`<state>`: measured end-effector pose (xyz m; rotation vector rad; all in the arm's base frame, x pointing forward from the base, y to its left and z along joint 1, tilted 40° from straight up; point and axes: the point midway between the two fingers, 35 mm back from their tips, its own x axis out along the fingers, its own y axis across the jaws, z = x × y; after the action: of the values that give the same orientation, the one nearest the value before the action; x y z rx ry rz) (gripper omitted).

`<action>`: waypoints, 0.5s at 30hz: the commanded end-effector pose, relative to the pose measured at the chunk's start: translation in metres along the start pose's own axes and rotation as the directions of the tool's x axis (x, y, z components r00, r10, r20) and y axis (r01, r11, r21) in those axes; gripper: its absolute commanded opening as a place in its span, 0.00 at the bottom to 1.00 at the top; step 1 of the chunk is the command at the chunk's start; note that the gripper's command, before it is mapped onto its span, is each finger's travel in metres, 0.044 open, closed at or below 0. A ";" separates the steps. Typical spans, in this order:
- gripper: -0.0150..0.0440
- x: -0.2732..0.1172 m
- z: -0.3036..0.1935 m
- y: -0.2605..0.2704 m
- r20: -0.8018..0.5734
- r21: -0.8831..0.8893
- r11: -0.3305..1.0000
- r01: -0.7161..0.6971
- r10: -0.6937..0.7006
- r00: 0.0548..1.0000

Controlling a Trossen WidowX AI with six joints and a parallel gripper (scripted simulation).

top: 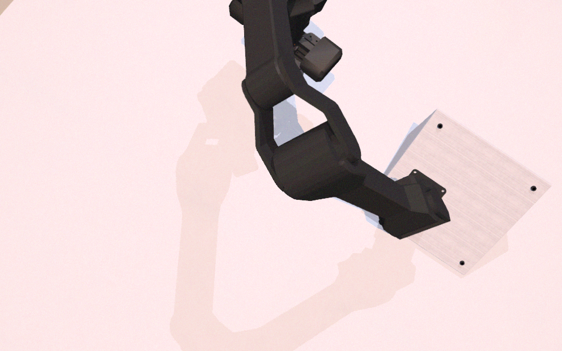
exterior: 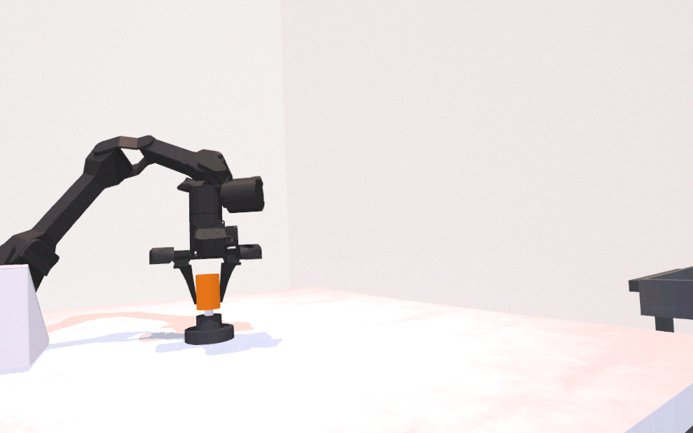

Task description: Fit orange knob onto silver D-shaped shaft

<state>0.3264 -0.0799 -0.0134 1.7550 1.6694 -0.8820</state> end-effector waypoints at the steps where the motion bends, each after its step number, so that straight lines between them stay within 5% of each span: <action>1: 0.25 0.004 -0.001 0.000 -0.004 0.004 1.000 -0.003 0.003 1.000; 15: 0.25 0.010 0.000 0.000 0.000 0.065 0.998 0.000 0.000 1.000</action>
<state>0.3262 -0.0729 -0.0213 1.7997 1.6581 -0.9486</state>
